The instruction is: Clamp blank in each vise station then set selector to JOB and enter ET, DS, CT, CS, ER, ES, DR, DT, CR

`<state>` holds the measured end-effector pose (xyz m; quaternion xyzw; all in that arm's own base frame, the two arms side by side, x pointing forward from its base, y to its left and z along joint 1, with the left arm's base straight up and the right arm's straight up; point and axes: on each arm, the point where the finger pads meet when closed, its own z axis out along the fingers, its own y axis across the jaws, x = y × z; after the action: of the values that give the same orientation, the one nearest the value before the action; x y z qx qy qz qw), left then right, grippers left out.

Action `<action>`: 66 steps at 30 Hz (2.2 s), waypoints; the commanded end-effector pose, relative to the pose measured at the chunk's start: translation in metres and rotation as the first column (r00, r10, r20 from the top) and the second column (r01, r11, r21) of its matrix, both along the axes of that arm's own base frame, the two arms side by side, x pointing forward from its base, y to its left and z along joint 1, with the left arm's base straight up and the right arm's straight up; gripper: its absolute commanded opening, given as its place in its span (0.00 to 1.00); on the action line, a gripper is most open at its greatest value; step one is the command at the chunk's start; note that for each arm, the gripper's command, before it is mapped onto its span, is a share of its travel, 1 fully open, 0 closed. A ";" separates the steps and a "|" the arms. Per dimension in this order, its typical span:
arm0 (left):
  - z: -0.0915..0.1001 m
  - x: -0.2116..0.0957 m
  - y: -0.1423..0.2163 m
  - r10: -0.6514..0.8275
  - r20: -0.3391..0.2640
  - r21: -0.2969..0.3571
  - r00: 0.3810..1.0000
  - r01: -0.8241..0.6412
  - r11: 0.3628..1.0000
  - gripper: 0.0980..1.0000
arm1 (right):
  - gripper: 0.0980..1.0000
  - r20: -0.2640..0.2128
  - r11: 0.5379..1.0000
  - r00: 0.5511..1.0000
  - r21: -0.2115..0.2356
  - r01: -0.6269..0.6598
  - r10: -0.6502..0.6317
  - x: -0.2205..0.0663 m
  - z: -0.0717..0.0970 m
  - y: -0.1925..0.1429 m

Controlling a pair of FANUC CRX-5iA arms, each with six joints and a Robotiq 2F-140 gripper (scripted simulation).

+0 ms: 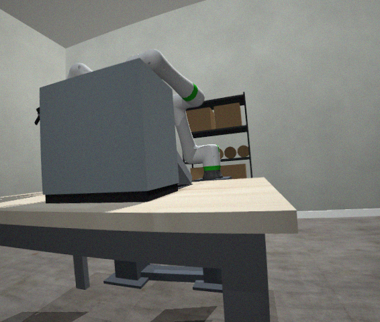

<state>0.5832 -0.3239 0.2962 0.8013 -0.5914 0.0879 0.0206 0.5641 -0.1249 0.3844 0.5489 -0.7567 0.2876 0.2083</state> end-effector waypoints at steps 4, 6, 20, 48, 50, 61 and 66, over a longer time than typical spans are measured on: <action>0.001 0.000 0.000 0.000 0.002 -0.001 1.000 0.000 1.000 1.00 | 1.00 0.002 1.000 1.000 0.000 0.000 0.000 0.000 0.001 0.000; 0.001 0.000 0.000 0.000 0.002 -0.001 1.000 0.000 1.000 1.00 | 1.00 0.002 1.000 1.000 0.000 0.000 0.000 0.000 0.001 0.000; 0.006 0.000 0.000 0.000 0.002 -0.001 1.000 0.000 1.000 1.00 | 1.00 0.002 1.000 1.000 0.000 0.000 0.000 0.000 0.001 0.000; -0.012 -0.035 0.061 0.641 -0.119 -0.183 0.758 -0.652 0.736 1.00 | 1.00 0.002 1.000 1.000 0.000 0.000 0.000 0.000 0.001 0.000; -0.015 -0.038 0.067 0.674 -0.133 -0.187 0.727 -0.686 0.703 1.00 | 1.00 0.002 1.000 1.000 0.000 0.000 0.000 0.000 0.001 0.000; -0.044 -0.069 0.121 0.919 -0.292 -0.205 0.264 -0.956 0.209 1.00 | 1.00 0.002 1.000 1.000 0.000 0.000 0.000 0.000 0.001 0.000; -0.054 -0.079 0.138 0.932 -0.361 -0.191 0.027 -0.980 -0.045 1.00 | 1.00 0.002 1.000 1.000 0.000 0.000 0.000 0.000 0.001 0.000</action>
<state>0.5121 -0.2008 0.2480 0.9814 0.0583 0.1243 0.1343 0.5641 -0.1249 0.3844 0.5489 -0.7567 0.2876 0.2083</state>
